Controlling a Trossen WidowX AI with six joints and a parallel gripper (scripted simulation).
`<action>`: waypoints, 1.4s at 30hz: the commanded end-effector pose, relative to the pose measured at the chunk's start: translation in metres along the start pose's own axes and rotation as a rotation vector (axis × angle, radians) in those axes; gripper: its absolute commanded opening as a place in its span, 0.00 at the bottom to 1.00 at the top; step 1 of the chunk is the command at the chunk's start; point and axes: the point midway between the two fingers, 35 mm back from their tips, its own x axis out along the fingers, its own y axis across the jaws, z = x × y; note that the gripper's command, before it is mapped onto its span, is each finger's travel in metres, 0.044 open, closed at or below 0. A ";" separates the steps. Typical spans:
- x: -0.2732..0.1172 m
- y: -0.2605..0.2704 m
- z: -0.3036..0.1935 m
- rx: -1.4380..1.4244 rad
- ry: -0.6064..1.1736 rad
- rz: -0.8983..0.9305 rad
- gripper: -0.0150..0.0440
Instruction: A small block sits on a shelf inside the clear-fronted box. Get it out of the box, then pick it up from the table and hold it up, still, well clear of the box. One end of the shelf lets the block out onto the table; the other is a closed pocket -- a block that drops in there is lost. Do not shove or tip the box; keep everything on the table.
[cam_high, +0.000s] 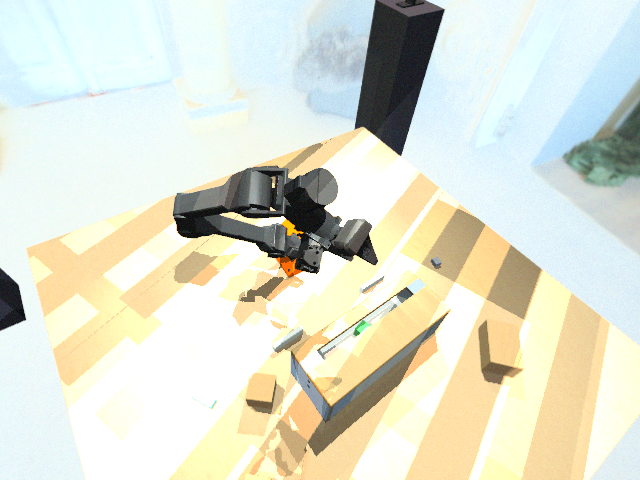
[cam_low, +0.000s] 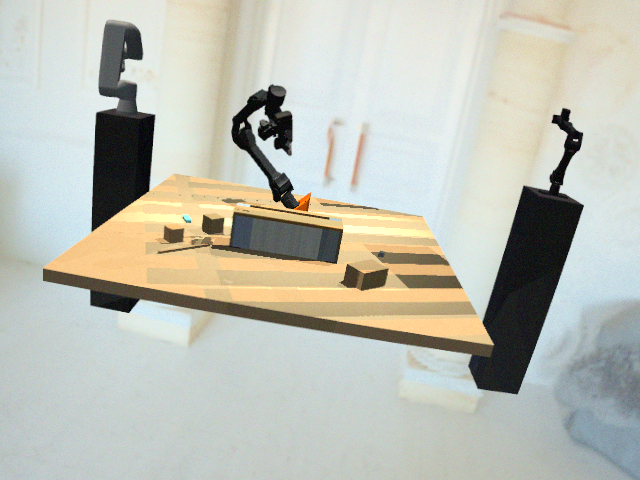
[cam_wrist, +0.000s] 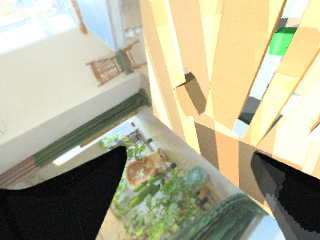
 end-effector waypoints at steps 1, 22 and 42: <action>0.051 -0.037 0.024 0.084 -0.066 -0.250 0.93; 0.118 -0.127 0.075 0.282 -0.173 -0.724 0.93; 0.137 -0.148 0.092 0.283 -0.173 -0.723 0.93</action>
